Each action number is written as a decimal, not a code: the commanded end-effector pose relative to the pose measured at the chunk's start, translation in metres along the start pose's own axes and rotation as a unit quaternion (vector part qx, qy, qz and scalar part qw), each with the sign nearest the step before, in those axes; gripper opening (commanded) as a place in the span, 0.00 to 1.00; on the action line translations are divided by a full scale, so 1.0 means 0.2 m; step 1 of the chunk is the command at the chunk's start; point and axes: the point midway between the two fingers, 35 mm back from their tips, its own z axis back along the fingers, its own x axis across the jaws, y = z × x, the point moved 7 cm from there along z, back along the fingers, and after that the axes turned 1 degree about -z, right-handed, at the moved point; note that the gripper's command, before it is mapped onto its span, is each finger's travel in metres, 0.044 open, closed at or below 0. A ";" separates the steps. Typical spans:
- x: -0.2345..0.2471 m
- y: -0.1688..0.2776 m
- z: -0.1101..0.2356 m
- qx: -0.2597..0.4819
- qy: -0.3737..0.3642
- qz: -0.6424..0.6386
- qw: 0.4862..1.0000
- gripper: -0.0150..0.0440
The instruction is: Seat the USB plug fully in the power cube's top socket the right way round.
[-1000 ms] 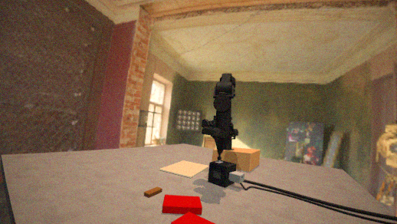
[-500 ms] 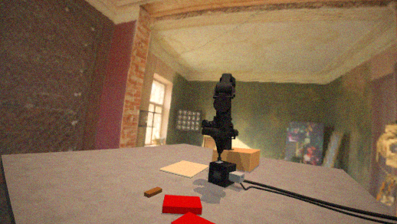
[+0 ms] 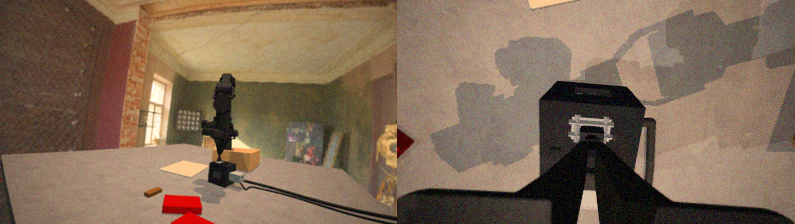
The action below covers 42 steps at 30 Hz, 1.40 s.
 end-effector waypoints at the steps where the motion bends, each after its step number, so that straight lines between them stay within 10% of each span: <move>1: 0.00 0.00 0.00 0.000 -0.001 0.002 1.000 0.25; 42: 0.00 0.00 -0.03 0.000 -0.001 0.002 1.000 0.25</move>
